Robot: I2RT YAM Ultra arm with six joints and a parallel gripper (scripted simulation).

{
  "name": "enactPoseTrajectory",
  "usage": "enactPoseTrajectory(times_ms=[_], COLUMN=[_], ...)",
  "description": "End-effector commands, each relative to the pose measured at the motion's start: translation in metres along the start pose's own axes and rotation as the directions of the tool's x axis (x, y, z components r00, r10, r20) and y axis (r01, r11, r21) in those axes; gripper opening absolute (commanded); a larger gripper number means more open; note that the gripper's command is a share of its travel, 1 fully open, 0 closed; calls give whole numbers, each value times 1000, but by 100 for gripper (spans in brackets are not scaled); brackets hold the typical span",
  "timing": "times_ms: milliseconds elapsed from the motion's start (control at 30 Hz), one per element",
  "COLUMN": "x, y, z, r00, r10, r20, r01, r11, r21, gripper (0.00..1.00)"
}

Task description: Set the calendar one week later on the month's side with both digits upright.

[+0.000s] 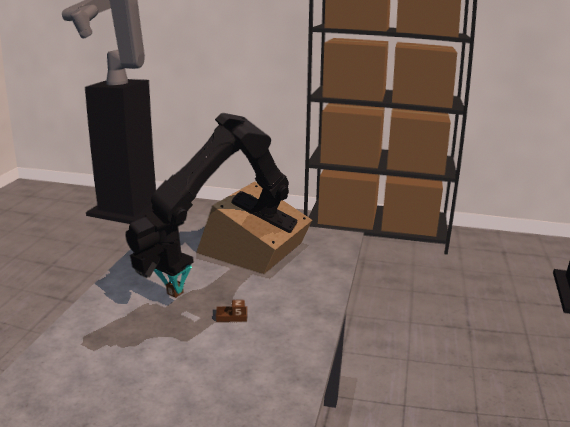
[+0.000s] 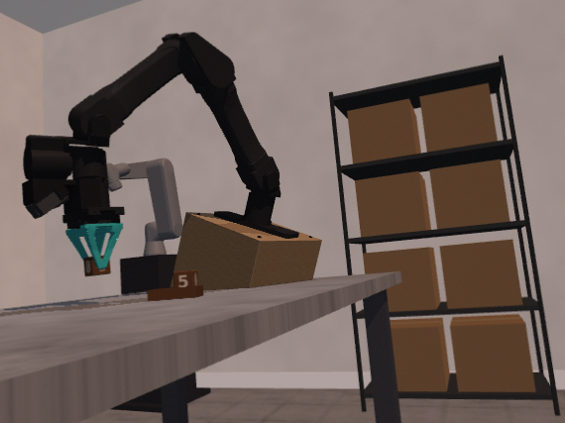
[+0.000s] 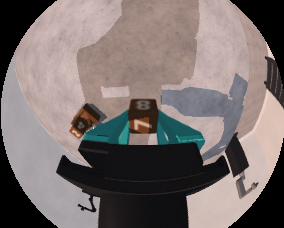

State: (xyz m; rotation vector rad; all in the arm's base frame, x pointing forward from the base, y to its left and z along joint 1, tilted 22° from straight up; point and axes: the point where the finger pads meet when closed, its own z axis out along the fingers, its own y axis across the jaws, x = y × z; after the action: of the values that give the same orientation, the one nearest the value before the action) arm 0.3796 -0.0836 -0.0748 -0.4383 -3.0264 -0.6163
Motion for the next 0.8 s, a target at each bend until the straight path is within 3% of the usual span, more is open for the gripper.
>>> enactPoseTrajectory(times_ms=[0, 200, 767], x=[-15, -17, -17], y=[-2, -2, -2], z=[4, 29, 39], r00=[998, 998, 998], r10=[-5, -5, -5], r20=[61, 61, 61], r01=[5, 5, 5], r11=[1000, 1000, 1000], r21=[4, 4, 4], gripper=[27, 27, 27])
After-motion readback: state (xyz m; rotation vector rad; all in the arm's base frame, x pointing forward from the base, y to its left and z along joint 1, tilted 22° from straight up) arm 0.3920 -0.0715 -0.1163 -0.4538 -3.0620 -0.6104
